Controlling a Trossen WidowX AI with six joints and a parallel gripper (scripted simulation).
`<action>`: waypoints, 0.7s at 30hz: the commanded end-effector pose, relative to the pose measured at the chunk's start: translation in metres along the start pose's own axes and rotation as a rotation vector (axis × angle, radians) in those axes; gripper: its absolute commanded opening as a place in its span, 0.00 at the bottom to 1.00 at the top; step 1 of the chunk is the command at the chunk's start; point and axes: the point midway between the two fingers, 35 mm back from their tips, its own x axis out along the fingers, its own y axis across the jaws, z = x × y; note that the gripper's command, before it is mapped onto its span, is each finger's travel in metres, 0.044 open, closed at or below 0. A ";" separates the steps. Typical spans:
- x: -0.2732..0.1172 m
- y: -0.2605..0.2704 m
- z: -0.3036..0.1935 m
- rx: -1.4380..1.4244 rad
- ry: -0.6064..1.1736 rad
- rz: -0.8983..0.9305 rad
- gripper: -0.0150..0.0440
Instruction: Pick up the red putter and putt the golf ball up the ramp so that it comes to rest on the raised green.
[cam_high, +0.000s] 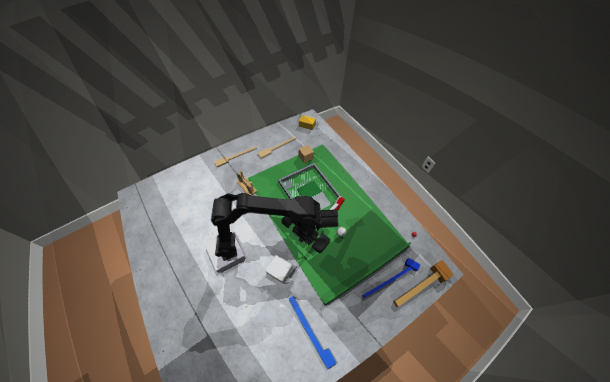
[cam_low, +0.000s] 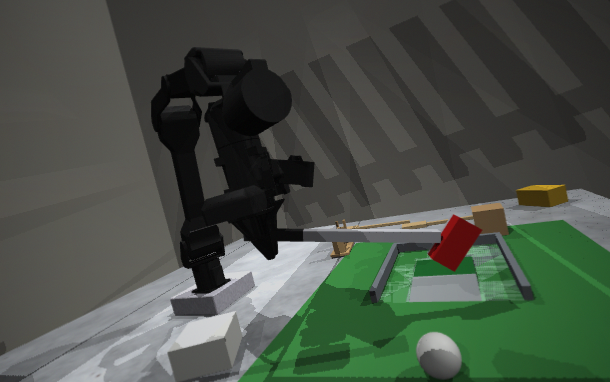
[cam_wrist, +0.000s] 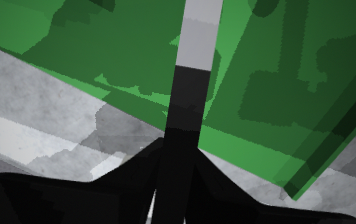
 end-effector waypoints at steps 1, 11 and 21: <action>-0.005 -0.023 -0.018 0.125 0.013 -0.014 0.25; -0.010 -0.056 -0.053 0.323 0.046 -0.031 0.25; 0.012 -0.057 -0.054 0.323 0.046 -0.031 0.25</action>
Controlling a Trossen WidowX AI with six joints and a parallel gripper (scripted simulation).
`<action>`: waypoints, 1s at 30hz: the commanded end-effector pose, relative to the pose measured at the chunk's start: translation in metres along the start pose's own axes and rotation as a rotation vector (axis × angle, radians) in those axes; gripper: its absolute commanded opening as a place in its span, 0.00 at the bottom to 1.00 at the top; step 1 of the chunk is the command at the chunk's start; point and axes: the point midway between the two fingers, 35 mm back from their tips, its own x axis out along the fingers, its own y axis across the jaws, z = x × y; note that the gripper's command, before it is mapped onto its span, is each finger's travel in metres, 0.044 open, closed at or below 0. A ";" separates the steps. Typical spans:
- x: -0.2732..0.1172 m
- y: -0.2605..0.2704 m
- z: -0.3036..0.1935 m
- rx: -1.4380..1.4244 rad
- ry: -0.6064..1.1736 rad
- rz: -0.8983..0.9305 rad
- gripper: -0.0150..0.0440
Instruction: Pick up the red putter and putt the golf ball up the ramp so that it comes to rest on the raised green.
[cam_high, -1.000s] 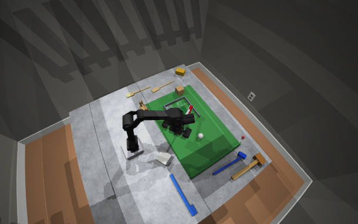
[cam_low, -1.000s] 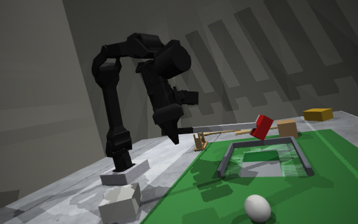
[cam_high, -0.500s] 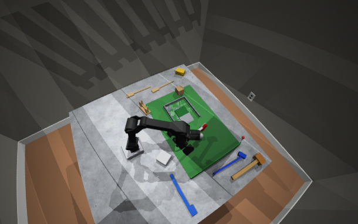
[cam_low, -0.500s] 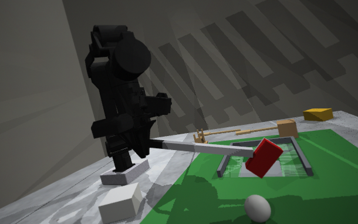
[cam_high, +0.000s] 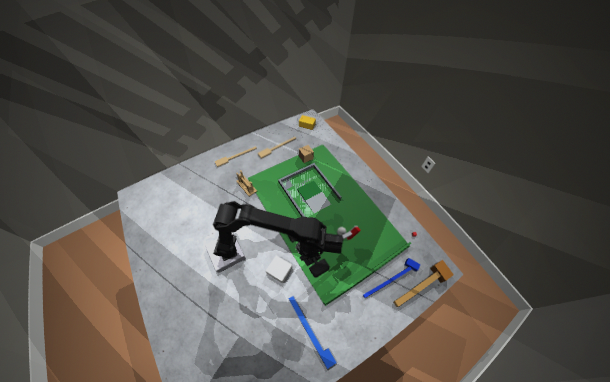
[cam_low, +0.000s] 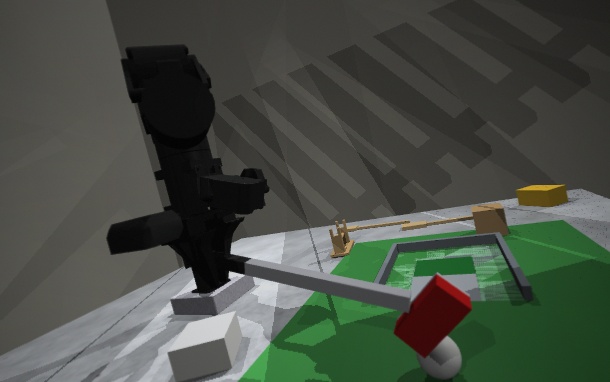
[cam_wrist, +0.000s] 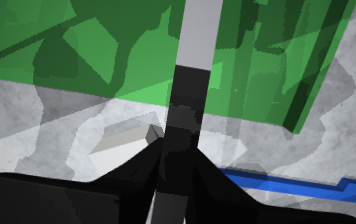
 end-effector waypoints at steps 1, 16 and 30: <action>0.015 -0.001 0.000 0.009 -0.001 -0.002 0.25; 0.041 -0.001 0.000 0.009 -0.001 -0.002 0.25; 0.056 0.000 -0.002 0.004 0.006 0.003 0.25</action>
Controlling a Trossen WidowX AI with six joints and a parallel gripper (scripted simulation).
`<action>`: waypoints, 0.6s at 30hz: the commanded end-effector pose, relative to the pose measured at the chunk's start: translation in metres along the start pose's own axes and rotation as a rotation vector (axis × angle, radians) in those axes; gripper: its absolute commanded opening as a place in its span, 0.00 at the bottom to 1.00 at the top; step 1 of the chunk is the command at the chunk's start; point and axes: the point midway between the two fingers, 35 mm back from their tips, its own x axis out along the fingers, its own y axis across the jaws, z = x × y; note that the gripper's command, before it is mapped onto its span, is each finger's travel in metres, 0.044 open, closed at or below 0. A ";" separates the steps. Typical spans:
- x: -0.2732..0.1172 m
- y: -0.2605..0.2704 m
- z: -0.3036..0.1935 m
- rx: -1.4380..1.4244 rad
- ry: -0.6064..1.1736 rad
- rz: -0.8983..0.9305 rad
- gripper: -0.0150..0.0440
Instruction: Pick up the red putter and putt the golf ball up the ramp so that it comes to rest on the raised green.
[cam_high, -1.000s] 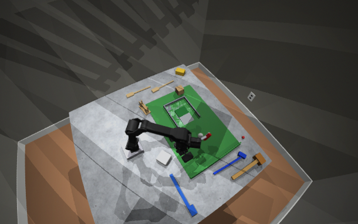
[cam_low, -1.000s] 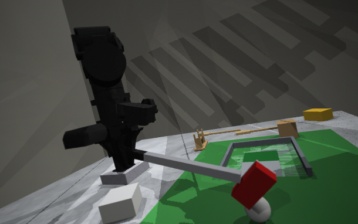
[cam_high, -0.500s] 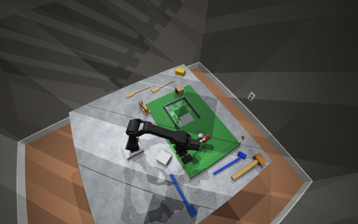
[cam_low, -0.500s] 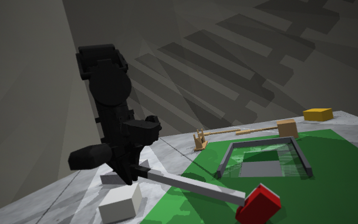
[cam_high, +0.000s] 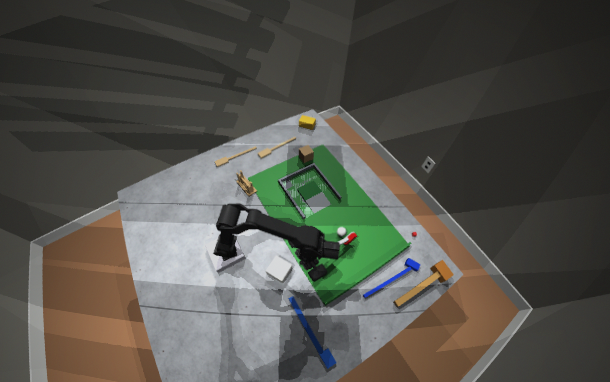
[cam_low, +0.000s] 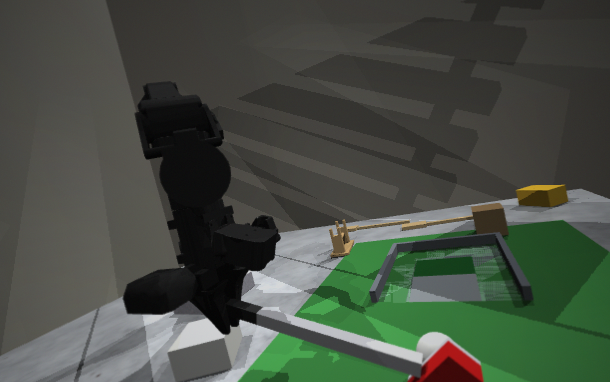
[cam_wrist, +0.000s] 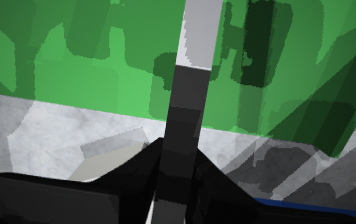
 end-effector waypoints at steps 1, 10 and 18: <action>-0.001 0.000 0.000 0.000 -0.001 -0.001 0.25; -0.001 -0.003 0.000 0.000 -0.001 -0.001 0.25; 0.002 -0.031 0.001 0.005 -0.007 -0.008 0.25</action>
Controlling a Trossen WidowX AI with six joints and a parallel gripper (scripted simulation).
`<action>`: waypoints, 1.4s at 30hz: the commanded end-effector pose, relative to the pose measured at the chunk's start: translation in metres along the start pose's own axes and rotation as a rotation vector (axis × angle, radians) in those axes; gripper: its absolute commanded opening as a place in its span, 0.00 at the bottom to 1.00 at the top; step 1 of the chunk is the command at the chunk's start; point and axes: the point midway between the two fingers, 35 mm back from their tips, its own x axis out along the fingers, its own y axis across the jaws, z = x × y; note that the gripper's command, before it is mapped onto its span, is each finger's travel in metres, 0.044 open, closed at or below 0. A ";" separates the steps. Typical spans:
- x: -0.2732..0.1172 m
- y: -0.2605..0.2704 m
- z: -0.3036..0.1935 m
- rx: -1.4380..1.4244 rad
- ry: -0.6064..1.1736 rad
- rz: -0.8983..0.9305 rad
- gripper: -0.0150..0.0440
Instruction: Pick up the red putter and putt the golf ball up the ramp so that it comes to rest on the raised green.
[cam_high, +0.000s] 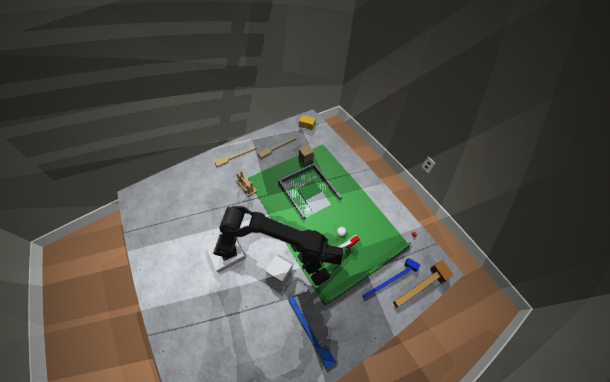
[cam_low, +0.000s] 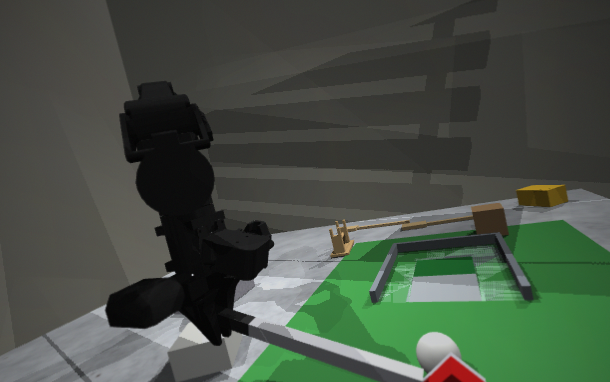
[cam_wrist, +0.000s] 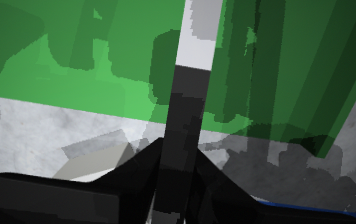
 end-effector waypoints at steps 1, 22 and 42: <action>-0.001 -0.014 0.000 0.003 -0.006 -0.008 0.25; 0.001 0.125 0.001 0.002 -0.006 0.004 0.25; -0.060 0.124 0.000 0.002 -0.007 0.004 0.25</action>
